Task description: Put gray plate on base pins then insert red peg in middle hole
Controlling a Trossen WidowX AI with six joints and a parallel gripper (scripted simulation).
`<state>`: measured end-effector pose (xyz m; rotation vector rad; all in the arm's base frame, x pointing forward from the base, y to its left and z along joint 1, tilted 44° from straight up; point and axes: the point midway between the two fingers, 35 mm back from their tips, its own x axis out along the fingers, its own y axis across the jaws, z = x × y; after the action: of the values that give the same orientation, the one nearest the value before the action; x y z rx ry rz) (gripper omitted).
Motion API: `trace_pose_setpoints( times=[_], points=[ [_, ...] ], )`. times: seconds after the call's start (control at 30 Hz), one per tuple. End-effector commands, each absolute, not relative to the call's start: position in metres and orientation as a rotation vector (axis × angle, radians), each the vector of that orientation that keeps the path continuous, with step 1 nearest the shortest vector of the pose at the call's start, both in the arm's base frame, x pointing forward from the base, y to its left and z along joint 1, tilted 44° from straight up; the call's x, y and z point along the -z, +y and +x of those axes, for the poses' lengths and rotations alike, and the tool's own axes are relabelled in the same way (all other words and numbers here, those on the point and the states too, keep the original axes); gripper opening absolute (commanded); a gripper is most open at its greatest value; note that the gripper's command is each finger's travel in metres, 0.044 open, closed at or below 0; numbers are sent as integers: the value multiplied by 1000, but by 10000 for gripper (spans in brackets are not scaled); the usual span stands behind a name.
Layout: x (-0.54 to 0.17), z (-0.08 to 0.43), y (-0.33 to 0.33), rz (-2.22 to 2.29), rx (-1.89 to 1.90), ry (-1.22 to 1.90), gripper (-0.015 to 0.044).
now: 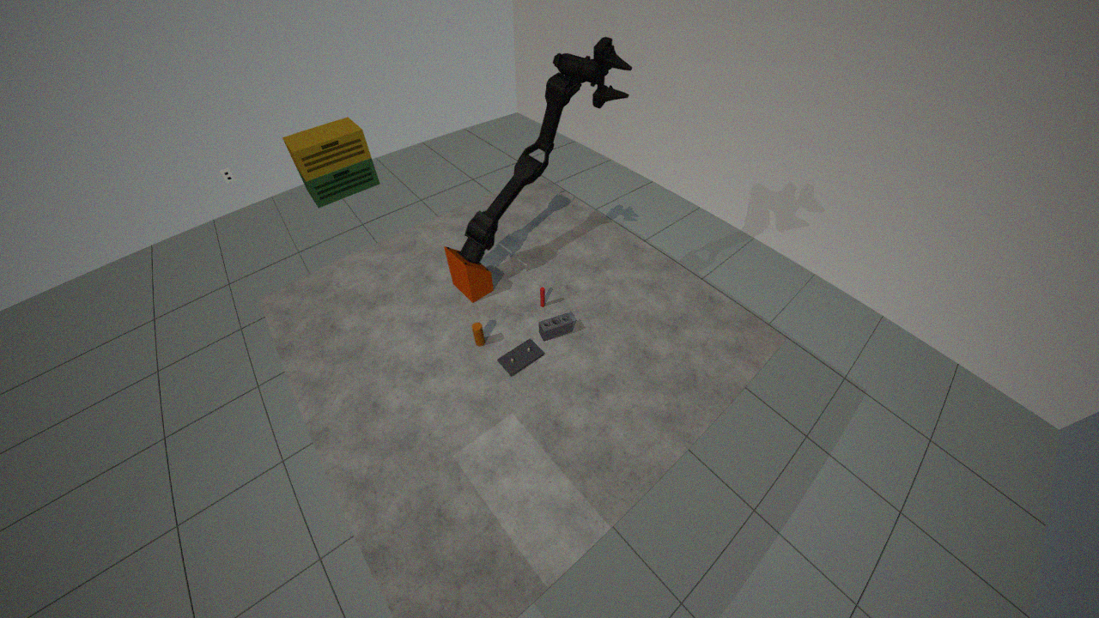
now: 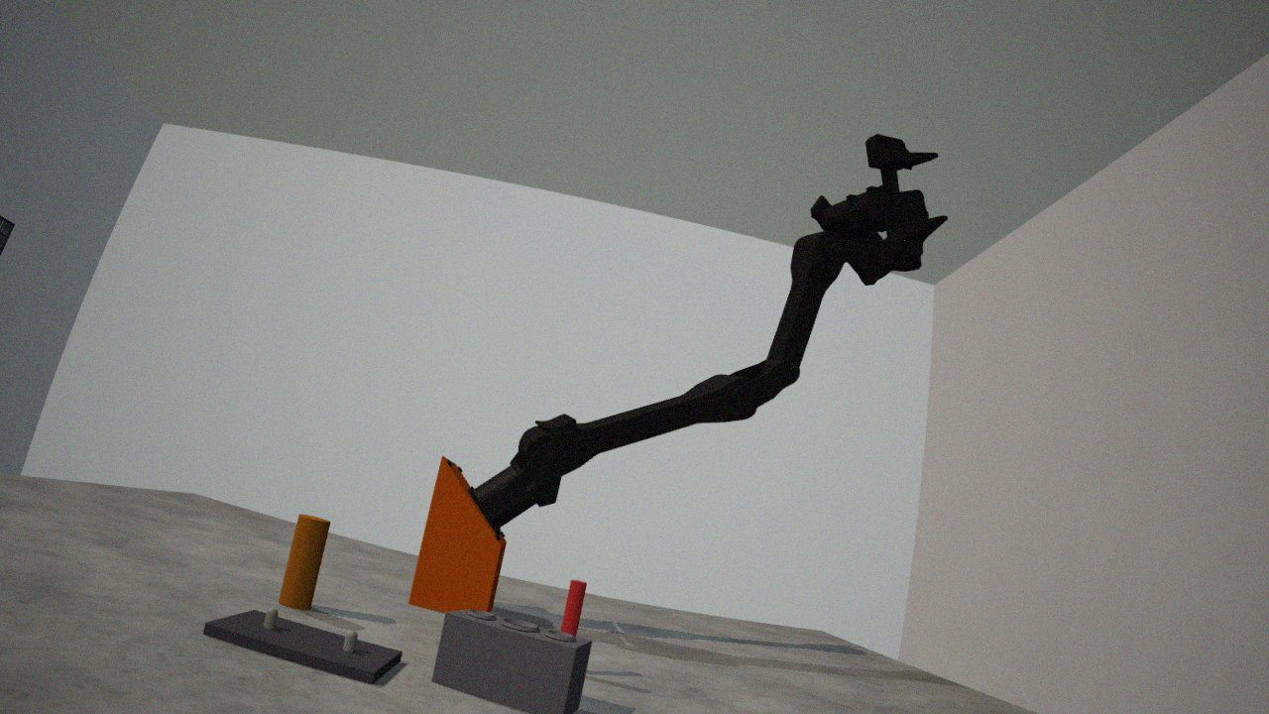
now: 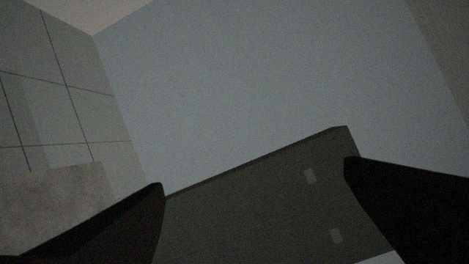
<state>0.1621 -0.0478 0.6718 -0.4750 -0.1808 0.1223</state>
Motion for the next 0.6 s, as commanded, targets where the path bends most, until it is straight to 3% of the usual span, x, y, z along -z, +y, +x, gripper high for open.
trace_pose_setpoints(
  times=[0.0, 0.37, 0.57],
  points=[
    [-672, 162, -48, -475, -122, -181, 426],
    [-657, 190, -95, -395, -169, -233, 440],
    [-623, 237, -146, -282, -189, -223, 440]
  ],
)
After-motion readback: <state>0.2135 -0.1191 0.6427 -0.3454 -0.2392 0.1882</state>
